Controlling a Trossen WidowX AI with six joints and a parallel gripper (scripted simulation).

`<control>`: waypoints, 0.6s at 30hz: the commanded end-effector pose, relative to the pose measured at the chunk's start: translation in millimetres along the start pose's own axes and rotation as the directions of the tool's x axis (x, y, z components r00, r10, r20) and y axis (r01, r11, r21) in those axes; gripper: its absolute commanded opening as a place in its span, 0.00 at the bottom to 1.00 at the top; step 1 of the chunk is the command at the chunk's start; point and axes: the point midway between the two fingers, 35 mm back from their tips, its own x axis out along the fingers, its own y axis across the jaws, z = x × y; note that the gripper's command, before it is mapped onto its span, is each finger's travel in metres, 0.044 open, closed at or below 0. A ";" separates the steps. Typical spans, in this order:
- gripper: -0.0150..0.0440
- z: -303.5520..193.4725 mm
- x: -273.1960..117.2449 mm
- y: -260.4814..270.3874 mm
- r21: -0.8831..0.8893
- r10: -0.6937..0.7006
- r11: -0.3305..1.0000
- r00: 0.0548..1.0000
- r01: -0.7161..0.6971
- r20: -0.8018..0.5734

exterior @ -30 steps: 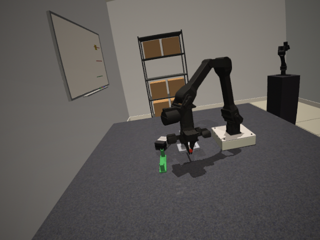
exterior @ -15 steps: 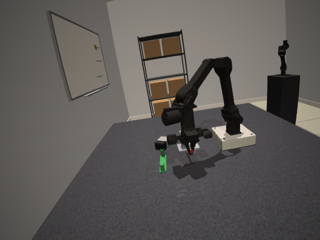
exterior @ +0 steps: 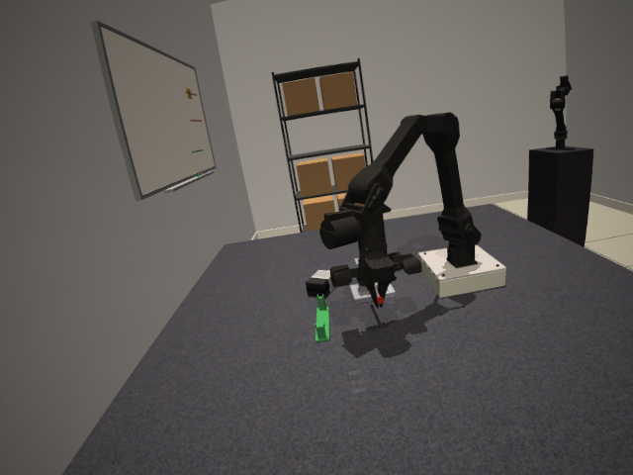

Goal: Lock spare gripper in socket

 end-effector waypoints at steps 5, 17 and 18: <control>0.25 1.7 -14.6 0.0 0.000 0.003 1.000 1.000 -0.003 -0.001; 0.25 2.1 -19.7 0.2 0.001 0.010 1.000 1.000 -0.010 -0.005; 0.25 2.1 -19.7 0.2 0.001 0.010 1.000 1.000 -0.010 -0.005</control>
